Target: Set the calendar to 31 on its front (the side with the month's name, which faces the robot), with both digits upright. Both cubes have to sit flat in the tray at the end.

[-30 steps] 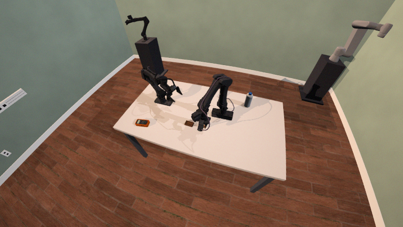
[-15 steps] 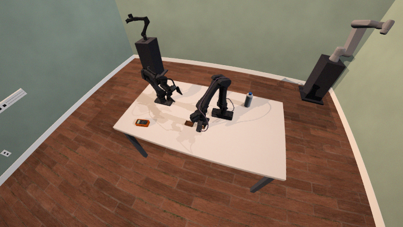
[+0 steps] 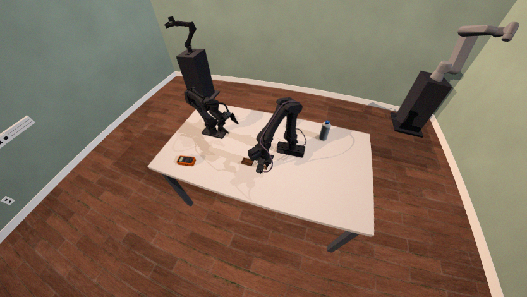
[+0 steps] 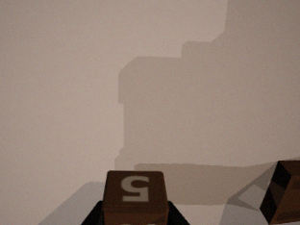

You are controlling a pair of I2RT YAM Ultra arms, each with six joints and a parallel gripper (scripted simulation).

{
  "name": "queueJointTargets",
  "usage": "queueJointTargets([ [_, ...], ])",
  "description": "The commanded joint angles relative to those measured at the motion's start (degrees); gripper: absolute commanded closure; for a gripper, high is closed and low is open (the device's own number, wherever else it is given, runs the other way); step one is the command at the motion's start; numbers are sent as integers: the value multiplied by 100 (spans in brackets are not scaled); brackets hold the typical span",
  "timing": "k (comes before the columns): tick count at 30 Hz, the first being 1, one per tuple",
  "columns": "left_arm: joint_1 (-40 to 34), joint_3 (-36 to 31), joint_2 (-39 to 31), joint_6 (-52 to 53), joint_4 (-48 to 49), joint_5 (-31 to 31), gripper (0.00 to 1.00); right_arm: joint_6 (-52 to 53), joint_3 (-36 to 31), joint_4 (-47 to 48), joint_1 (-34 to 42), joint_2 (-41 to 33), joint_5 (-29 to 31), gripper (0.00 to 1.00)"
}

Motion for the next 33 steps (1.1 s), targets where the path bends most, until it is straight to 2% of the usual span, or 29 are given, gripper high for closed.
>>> queueJointTargets([
  [1,54,-144,-112,-64,115,10,74,37,54,100,-74,-147,15,0],
  [18,52,-276,-130,-66,205,10,74,37,54,100,-74,-147,15,0],
  [21,68,-201,-161,-9,148,8,46,37,54,100,-74,-147,15,0],
  [33,128,-12,-442,141,-101,-3,44,37,54,100,-74,-147,15,0],
])
